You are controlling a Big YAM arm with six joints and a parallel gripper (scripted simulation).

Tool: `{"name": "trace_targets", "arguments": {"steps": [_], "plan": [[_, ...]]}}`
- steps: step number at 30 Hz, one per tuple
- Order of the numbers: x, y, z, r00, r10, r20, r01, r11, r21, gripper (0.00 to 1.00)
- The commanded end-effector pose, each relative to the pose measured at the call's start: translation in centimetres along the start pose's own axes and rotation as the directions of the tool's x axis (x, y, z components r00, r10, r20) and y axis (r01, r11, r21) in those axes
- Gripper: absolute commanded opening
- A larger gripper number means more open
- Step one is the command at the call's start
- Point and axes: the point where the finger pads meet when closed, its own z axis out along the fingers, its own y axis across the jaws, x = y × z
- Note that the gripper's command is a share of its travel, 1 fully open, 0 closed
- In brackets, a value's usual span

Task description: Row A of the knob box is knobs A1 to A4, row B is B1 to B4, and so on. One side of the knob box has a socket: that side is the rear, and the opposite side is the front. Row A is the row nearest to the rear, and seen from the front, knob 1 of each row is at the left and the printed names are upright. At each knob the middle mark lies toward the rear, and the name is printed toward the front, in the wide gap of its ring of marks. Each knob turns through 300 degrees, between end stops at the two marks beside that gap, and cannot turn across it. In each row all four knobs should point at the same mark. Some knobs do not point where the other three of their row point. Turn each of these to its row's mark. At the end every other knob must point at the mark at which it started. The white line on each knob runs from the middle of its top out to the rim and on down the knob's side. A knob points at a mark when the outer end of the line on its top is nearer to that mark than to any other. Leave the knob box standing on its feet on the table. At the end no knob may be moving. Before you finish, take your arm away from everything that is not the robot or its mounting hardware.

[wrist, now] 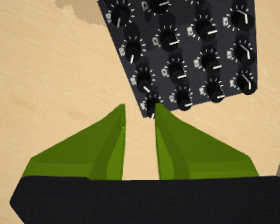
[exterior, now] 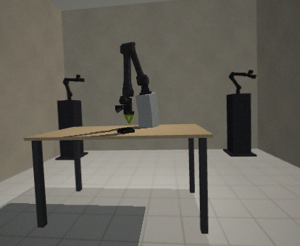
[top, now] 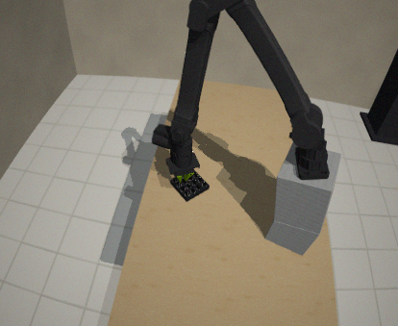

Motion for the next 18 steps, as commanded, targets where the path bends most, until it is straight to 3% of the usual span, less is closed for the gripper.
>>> {"name": "trace_targets", "arguments": {"steps": [1,18], "plan": [[-0.3,0.4,0.9,1.000,0.000,0.009,0.000,1.000,-0.005,0.19],[-0.3,0.2,2.8,1.000,0.000,0.008,0.000,1.000,-0.003,0.19]]}}
